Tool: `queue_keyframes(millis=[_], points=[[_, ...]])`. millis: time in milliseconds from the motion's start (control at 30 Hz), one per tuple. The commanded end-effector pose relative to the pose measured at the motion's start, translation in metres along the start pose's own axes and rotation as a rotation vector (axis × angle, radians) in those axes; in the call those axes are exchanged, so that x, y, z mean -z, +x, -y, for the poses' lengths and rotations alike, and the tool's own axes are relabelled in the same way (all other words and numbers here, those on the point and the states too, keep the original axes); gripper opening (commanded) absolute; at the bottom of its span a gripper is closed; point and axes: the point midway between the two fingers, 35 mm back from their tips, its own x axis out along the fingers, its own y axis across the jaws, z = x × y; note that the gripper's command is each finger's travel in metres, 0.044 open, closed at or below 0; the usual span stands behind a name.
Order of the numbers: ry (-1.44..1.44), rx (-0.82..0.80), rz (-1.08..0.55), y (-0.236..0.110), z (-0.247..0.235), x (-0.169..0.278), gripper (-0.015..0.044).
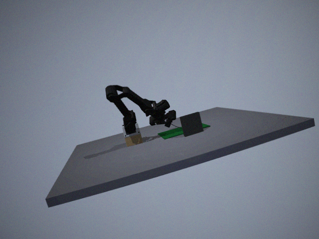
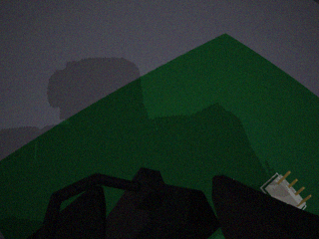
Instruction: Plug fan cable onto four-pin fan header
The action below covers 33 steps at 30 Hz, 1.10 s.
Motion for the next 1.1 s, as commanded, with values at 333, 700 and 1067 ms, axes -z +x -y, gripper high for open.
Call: queue_keyframes(millis=[333,700,1067], points=[[-0.024,-0.217,-0.322,0.009,0.000,-0.004,0.0205],[-0.127,-0.299,-0.591,0.005,0.005,-0.012,0.0205],[-0.294,-0.295,-0.849,-0.002,0.018,-0.030,0.0205]])
